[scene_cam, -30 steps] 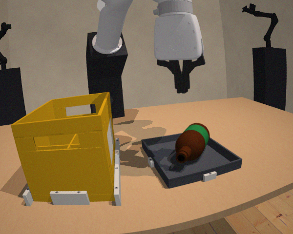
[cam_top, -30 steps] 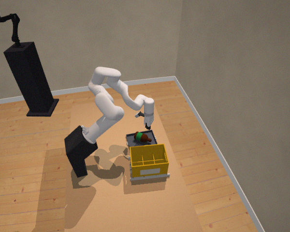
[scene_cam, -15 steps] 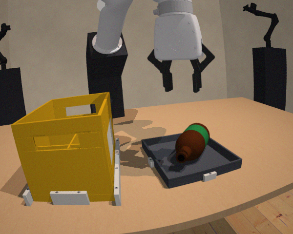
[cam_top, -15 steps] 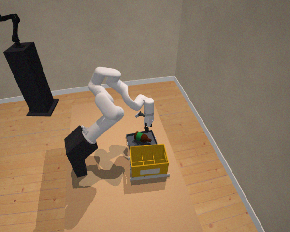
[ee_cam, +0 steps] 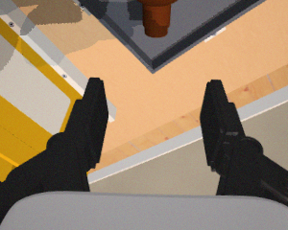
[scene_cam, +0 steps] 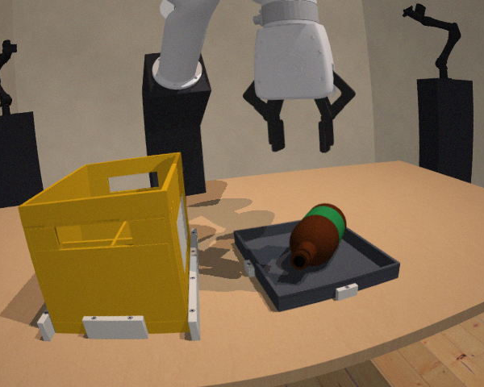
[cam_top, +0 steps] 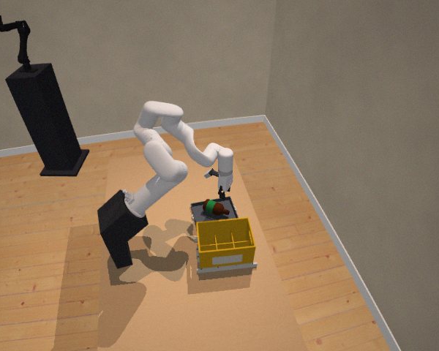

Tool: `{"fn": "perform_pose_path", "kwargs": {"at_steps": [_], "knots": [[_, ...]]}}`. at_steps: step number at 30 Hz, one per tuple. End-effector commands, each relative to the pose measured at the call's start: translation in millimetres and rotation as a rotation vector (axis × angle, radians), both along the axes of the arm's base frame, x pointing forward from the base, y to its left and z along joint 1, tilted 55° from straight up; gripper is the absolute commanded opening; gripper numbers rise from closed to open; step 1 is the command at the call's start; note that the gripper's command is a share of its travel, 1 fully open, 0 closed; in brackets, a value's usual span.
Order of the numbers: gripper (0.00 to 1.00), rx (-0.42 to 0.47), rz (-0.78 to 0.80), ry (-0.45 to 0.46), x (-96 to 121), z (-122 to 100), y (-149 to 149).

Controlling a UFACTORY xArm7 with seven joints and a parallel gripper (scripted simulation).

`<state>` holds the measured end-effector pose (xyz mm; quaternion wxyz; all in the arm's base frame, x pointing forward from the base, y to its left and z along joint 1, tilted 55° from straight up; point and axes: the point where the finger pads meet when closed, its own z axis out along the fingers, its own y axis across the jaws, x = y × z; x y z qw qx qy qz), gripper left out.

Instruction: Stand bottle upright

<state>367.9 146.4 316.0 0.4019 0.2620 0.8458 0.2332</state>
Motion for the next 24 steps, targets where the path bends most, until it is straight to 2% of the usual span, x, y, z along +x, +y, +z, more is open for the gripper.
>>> {"fn": "perform_pose_path", "kwargs": {"at_steps": [1,24], "knots": [[0.65,0.001,0.001,-0.002,-0.2,1.0,0.2],[0.65,0.001,0.001,-0.002,5.2,-2.8,1.5]]}}
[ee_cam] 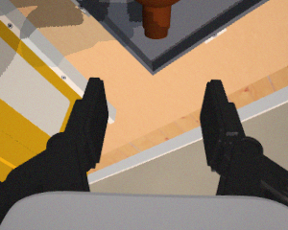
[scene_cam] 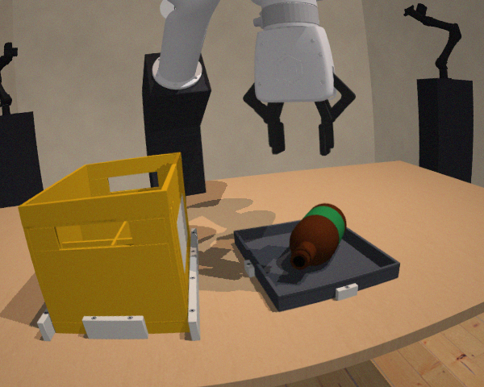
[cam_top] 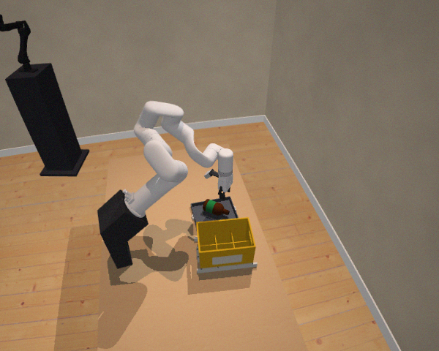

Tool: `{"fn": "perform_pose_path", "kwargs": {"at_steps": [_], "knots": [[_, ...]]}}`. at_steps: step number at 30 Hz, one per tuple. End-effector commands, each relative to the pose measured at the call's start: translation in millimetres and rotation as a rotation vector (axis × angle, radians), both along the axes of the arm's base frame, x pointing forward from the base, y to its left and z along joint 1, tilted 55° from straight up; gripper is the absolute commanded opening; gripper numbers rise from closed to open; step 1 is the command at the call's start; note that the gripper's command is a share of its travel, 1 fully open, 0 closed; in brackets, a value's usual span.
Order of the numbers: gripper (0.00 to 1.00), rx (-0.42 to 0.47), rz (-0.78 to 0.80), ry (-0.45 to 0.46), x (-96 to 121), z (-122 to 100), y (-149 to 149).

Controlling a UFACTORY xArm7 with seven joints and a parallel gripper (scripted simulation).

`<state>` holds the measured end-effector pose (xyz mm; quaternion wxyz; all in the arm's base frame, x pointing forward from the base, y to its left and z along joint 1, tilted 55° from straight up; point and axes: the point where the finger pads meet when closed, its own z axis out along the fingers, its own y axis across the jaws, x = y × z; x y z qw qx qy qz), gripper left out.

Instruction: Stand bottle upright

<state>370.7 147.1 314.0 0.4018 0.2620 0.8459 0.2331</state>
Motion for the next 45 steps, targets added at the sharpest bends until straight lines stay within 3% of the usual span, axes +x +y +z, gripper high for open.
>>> {"fn": "perform_pose_path", "kwargs": {"at_steps": [1,31,45], "knots": [[0.65,0.001,0.001,-0.002,4,-2,1],[0.65,0.001,0.001,-0.002,76,-52,18],[0.65,0.001,0.001,-0.002,89,-62,21]]}}
